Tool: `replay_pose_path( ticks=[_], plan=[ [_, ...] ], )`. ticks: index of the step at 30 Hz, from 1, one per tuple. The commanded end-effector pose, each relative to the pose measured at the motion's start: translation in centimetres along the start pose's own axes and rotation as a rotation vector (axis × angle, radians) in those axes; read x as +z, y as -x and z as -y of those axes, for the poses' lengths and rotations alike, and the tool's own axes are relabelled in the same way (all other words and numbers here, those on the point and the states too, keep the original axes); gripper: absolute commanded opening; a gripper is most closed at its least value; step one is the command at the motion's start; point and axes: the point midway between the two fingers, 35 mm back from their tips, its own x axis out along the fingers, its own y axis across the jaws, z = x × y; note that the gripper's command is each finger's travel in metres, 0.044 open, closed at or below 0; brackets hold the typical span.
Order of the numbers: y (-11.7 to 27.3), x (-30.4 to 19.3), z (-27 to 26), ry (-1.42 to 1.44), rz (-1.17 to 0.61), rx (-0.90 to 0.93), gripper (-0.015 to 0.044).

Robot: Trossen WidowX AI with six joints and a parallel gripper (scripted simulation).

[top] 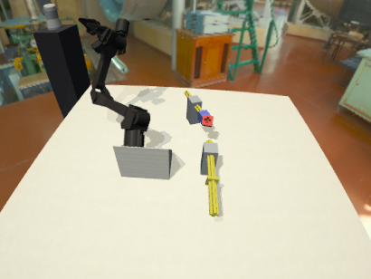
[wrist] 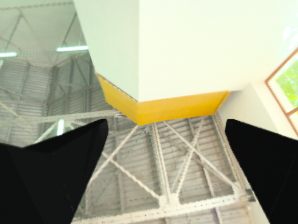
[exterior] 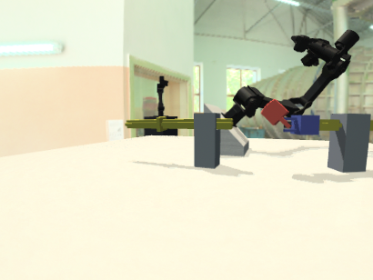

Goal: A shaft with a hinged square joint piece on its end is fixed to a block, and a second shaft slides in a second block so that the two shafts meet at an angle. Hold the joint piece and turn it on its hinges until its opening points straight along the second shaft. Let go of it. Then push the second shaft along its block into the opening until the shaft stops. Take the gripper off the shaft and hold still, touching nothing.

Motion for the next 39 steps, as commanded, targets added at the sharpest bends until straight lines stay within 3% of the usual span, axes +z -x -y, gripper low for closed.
replay_pose_path(
  ticks=[1,39],
  plan=[
    [0.0,0.0,0.0,0.0,0.0,0.0,0.0426],
    [1.0,-8.7,15.7,1.054,-0.293,-0.417,0.044]
  ],
)
